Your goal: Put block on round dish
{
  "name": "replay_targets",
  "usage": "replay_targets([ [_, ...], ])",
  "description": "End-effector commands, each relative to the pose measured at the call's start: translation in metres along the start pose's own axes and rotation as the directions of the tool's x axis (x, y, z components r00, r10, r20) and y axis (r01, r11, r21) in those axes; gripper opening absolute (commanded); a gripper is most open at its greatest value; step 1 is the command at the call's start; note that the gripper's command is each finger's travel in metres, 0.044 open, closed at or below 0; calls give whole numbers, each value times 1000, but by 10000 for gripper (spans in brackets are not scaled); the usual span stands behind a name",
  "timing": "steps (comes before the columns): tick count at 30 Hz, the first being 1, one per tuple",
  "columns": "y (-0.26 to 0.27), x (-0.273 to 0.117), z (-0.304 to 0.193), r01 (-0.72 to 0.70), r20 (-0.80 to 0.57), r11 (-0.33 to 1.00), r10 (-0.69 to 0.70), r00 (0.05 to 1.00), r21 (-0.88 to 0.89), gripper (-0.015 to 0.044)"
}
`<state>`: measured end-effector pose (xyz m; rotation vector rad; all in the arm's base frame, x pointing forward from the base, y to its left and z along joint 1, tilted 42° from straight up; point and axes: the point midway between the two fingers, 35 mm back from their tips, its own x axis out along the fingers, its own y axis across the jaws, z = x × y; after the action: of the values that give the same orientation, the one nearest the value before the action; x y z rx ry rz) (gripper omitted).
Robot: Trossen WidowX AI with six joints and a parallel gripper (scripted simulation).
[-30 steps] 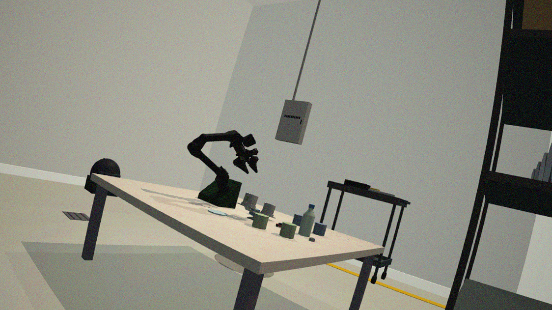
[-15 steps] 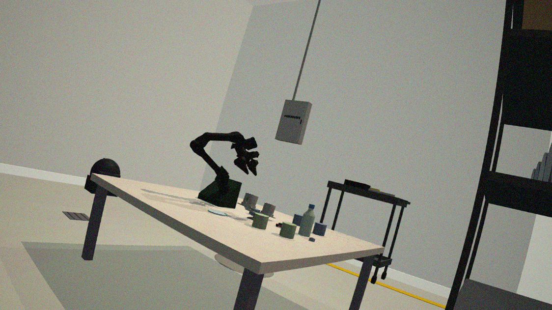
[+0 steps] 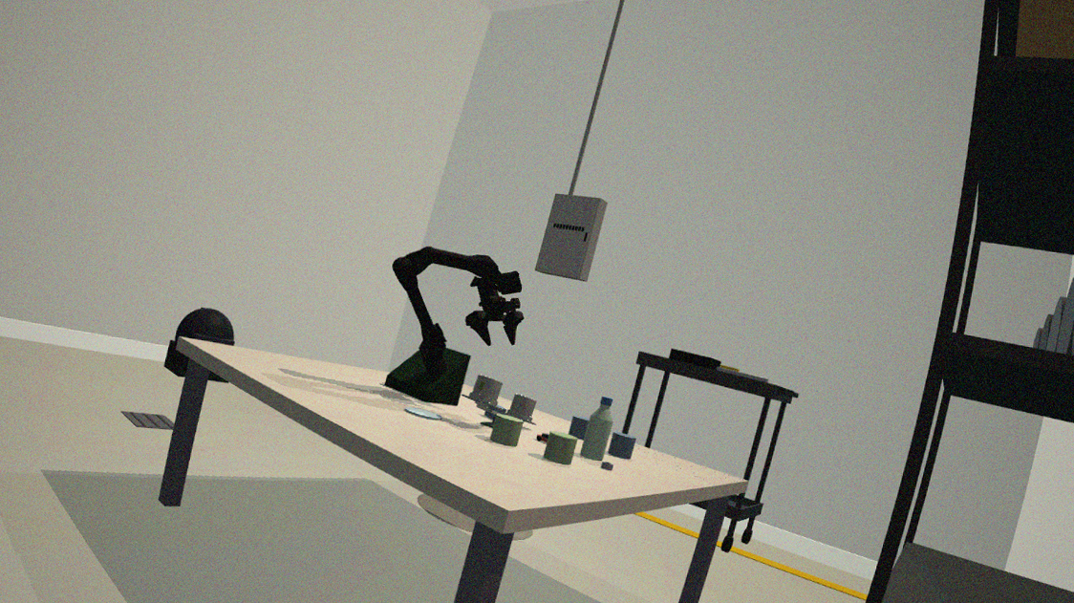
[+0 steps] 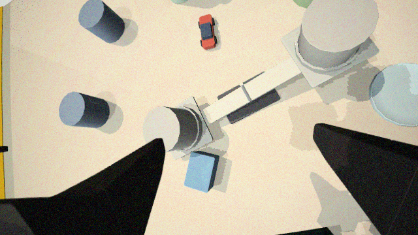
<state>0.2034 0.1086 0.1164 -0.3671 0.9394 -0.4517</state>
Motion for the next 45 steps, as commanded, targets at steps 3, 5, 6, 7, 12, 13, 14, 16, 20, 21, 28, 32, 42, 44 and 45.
replay_targets([
  [3,20,14,3,52,-83,981,-37,996,185,440],
  [5,26,19,4,74,-109,968,-49,993,240,440],
  [6,29,21,4,86,-122,960,-54,991,267,440],
  [7,31,24,4,98,-135,951,-60,989,294,440],
  [12,46,39,4,167,-199,892,-89,976,421,440],
  [13,49,42,3,182,-212,877,-94,973,444,440],
  [14,51,45,3,197,-225,862,-100,969,467,440],
  [16,57,52,2,228,-251,828,-110,962,512,440],
  [20,68,67,0,294,-303,750,-131,944,592,440],
  [21,70,70,-1,310,-315,729,-136,939,611,440],
  [28,88,99,-9,425,-405,556,-168,899,714,440],
  [32,97,115,-16,484,-453,451,-183,873,750,440],
  [42,104,131,-22,535,-498,336,-197,845,775,440],
  [44,104,131,-22,535,-498,336,-197,845,775,440],
  [45,104,131,-22,535,-498,336,-197,845,775,440],
])
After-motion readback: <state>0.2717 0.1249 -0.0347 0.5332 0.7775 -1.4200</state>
